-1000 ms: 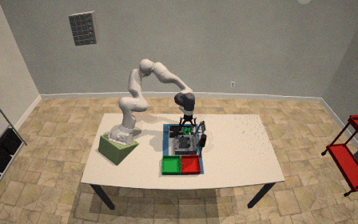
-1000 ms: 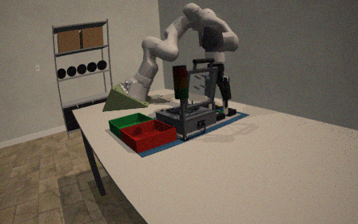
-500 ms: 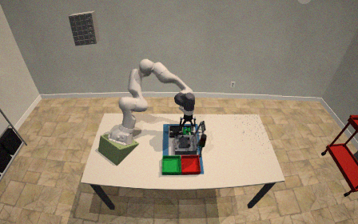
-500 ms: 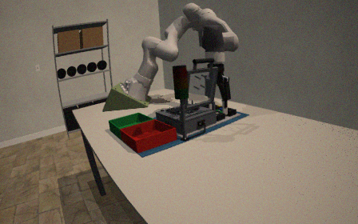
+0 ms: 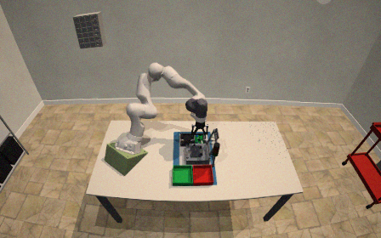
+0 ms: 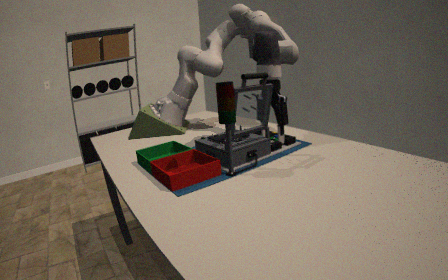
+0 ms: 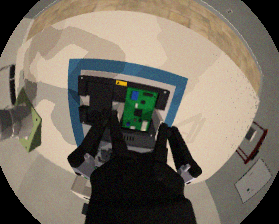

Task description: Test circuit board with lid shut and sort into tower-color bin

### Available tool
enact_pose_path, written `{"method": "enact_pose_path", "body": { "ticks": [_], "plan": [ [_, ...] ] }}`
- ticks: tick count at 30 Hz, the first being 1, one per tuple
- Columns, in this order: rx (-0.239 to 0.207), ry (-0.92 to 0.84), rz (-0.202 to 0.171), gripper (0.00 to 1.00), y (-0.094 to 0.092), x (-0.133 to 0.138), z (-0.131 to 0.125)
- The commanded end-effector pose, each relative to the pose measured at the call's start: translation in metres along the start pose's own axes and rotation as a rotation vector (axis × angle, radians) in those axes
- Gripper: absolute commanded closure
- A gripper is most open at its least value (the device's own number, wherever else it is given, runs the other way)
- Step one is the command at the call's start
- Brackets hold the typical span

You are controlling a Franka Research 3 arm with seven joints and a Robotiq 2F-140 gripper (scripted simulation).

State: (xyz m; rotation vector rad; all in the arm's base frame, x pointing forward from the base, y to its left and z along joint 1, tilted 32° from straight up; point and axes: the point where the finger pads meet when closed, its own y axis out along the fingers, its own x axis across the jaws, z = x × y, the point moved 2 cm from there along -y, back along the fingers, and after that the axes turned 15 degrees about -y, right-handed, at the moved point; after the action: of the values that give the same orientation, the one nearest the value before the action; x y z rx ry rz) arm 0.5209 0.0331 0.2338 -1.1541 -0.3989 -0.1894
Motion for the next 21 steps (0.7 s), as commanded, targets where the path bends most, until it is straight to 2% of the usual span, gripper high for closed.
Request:
{"method": "enact_pose_path", "body": {
  "ticks": [1,21],
  "plan": [
    [0.000,-0.002,-0.001,0.49,0.0007,-0.0008,-0.0009],
    [0.000,-0.002,-0.001,0.53,0.0007,-0.0008,-0.0009]
  ]
}}
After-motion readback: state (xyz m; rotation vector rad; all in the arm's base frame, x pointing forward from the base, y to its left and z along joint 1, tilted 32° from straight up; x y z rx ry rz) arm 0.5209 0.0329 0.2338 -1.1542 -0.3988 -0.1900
